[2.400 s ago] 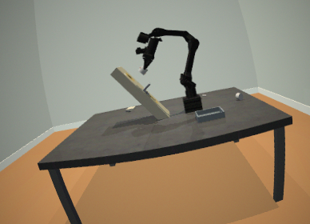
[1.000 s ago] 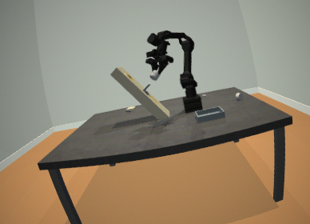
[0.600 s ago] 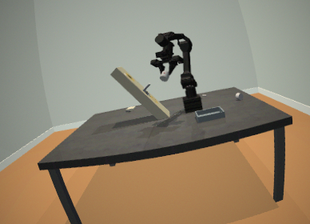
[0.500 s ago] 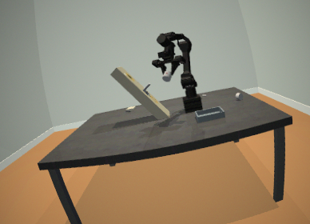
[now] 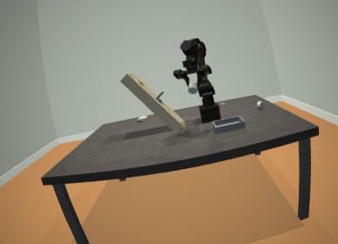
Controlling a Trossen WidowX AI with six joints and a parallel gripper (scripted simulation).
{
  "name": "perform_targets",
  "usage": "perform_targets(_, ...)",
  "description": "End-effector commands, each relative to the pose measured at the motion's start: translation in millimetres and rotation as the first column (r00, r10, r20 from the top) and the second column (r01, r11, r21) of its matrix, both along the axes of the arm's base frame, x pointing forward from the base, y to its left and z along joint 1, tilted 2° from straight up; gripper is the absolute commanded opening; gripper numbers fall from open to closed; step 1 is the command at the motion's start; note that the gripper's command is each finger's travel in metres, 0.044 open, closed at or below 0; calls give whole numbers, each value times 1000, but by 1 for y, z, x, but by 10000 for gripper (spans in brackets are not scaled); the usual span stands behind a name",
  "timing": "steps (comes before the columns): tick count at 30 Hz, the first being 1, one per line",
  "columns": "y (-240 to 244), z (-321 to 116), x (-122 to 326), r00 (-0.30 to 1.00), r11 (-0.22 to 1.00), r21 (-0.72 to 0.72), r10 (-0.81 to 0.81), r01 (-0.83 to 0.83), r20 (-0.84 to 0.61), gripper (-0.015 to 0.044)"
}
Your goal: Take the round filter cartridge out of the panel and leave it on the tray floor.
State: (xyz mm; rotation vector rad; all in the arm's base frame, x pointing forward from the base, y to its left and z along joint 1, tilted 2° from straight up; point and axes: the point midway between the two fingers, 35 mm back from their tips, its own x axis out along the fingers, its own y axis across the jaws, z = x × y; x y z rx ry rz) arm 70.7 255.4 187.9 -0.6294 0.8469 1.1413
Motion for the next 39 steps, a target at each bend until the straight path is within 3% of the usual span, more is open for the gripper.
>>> perform_targets(1,7,-13,-14,998,998,-3,59,-59,2,0)
perform_targets(26,7,-109,-126,886,886,-16,464,-464,8,0)
perform_targets(39,11,-155,-129,880,880,-16,474,-474,9,0)
